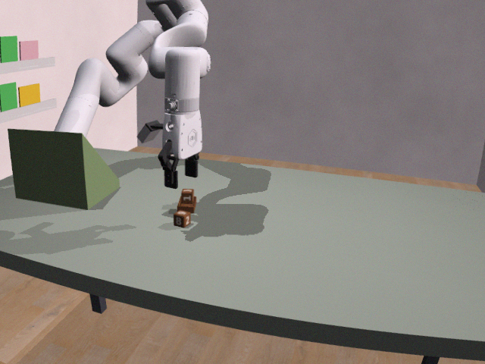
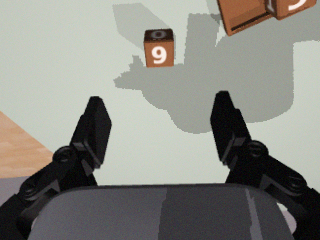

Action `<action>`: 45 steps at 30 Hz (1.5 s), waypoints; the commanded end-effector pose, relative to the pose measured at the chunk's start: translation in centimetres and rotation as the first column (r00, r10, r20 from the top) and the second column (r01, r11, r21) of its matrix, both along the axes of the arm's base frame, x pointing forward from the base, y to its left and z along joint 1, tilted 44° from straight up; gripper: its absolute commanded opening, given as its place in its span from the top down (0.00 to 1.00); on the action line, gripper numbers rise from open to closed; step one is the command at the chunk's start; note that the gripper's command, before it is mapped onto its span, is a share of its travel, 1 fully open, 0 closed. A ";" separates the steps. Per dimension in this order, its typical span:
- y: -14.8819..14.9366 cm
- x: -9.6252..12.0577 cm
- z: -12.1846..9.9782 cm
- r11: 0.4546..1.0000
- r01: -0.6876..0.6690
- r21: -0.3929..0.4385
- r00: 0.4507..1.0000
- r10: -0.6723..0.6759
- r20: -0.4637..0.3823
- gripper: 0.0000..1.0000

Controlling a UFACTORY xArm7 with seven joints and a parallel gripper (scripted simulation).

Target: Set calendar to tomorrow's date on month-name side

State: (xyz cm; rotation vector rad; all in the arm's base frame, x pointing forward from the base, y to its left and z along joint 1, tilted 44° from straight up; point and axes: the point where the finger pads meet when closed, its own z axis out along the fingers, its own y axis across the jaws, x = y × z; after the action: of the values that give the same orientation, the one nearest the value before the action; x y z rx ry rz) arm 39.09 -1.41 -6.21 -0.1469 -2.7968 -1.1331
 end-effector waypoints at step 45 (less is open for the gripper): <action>0.7 -0.1 -0.7 1.000 0.004 -0.003 1.000 -0.004 0.002 0.53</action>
State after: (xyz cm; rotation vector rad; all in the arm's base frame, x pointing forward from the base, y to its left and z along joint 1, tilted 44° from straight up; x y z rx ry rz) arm 38.85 -0.54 -6.96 -0.1488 -2.7970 -1.1321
